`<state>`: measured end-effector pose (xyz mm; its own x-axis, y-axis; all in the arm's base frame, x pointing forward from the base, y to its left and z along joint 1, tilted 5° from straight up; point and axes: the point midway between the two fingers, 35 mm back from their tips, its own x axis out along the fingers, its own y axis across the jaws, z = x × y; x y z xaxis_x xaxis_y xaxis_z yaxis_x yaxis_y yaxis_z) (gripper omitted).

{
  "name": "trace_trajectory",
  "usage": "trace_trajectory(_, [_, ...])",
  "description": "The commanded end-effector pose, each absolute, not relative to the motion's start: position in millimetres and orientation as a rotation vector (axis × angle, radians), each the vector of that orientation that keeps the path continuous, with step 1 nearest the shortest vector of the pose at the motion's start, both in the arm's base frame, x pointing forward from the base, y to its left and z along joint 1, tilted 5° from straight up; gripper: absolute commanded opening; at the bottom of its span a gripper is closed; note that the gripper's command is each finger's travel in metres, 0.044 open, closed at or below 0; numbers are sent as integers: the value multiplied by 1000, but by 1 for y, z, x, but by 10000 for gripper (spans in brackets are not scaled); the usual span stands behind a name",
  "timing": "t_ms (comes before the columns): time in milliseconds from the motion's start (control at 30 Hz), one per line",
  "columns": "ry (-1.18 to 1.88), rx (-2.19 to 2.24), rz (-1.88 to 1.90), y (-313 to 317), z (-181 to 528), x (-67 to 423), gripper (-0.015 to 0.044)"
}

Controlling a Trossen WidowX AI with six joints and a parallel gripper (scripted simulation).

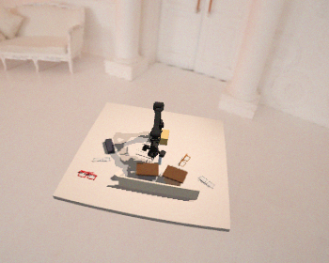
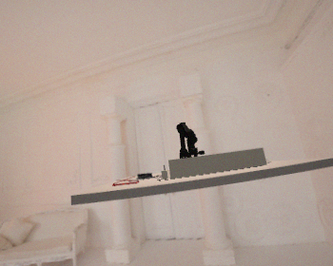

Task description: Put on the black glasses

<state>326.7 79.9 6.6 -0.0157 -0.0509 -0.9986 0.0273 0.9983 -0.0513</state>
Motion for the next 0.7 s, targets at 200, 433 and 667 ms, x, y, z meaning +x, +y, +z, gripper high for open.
trace_trajectory(200, [1602, -26, -61, 78, -9, 323, 0])
trace_trajectory(433, [1602, -26, -61, 78, -16, 322, 0])
trace_trajectory(667, [1602, -26, -61, 77, -24, 320, 0])
